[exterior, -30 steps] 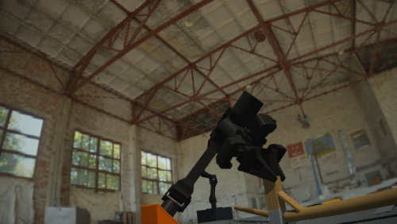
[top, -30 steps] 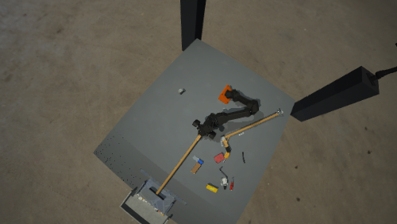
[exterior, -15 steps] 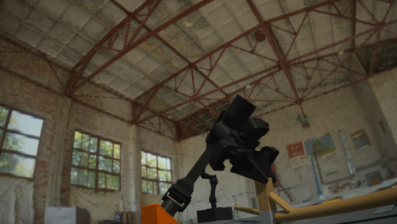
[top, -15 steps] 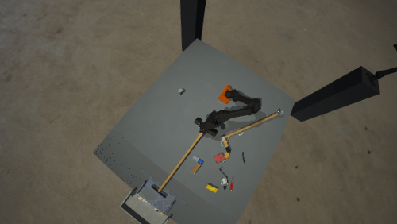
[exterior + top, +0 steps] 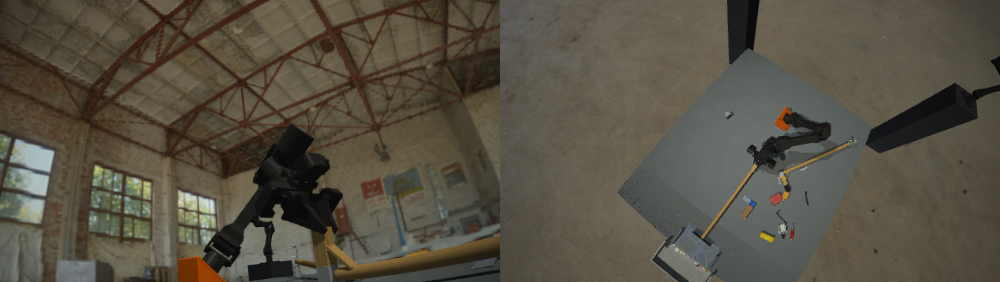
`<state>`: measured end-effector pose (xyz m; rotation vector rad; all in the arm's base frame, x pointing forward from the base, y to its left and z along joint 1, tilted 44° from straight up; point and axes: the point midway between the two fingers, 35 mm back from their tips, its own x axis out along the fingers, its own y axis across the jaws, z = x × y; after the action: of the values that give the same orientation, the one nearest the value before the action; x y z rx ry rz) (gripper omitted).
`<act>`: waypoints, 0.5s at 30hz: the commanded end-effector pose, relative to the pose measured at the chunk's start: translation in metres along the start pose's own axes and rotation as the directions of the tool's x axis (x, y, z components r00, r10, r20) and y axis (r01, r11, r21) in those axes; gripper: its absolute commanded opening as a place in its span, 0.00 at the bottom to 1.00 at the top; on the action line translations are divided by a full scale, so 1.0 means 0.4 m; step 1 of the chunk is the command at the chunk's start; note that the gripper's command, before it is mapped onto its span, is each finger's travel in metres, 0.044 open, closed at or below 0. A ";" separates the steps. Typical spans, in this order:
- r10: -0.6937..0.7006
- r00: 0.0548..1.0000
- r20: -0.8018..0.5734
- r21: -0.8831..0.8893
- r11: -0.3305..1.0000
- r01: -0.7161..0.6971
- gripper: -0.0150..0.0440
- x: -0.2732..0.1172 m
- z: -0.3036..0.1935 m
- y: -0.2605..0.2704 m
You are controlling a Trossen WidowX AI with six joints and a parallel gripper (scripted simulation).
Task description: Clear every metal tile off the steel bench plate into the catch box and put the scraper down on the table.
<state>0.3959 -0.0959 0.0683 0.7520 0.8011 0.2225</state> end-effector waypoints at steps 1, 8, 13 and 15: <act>0.002 1.000 0.018 -0.009 1.000 -0.002 0.25 -0.018 0.002 0.002; 0.002 1.000 0.018 -0.009 1.000 -0.002 0.25 -0.032 -0.020 0.002; 0.002 1.000 0.019 -0.008 1.000 -0.002 0.25 -0.041 -0.037 0.002; 0.002 1.000 0.019 -0.008 1.000 -0.002 0.25 -0.045 -0.043 0.002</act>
<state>0.3737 -0.0911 0.0662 0.7561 0.8007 0.2219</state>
